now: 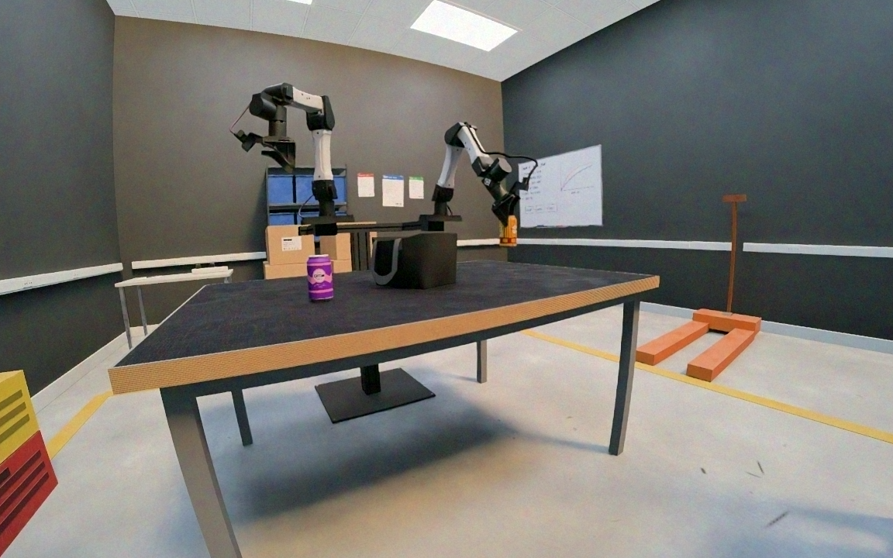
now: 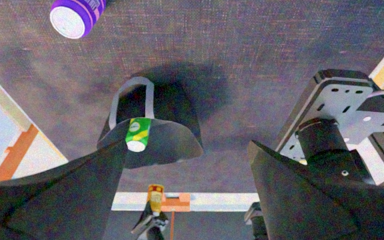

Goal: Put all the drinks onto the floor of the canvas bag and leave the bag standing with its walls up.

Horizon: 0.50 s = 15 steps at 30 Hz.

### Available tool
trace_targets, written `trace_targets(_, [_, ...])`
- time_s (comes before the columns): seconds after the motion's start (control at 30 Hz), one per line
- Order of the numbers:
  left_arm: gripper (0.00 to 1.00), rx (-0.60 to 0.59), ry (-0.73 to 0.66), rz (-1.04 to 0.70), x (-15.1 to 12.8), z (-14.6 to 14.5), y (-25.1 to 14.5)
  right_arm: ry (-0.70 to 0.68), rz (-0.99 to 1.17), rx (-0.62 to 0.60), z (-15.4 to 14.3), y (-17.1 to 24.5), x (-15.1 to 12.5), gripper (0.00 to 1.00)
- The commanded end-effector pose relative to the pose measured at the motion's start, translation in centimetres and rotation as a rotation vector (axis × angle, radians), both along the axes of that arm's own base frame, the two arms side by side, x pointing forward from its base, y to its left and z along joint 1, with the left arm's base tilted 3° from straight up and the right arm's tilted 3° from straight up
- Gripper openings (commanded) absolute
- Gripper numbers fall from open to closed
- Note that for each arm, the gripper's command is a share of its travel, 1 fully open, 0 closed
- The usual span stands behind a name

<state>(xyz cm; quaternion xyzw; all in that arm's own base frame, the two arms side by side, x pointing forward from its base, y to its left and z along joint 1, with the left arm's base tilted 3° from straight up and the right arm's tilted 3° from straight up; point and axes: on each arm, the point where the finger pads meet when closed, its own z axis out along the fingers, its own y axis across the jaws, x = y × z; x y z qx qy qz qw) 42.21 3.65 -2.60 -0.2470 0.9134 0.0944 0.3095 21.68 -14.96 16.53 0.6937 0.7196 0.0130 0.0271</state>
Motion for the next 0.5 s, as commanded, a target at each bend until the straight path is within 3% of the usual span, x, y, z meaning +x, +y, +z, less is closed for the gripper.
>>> trace_targets(0.0, [0.74,0.006,-0.145,0.007,3.6,6.8,-0.5,-0.048,-0.009,-0.055,1.3,-0.7,0.6,1.00])
trace_targets(0.03, [0.74,0.005,-0.195,0.006,4.4,7.6,-0.6,-0.048,-0.009,-0.055,1.3,-0.7,0.6,1.00])
trace_targets(0.3, [0.74,0.010,-0.179,0.005,3.7,8.6,-0.4,-0.048,-0.009,-0.055,1.3,-0.7,0.6,1.00])
trace_targets(0.4, [0.74,0.010,-0.231,0.002,4.5,9.3,-0.4,-0.048,-0.009,-0.055,1.3,-0.7,0.6,1.00])
trace_targets(0.43, [0.74,0.011,-0.179,0.003,2.7,7.3,-0.3,-0.048,-0.009,-0.055,1.3,-0.7,0.6,1.00])
trace_targets(0.47, [0.74,0.011,-0.181,0.003,2.8,7.2,-0.3,-0.048,-0.009,-0.055,1.3,-0.7,0.6,1.00])
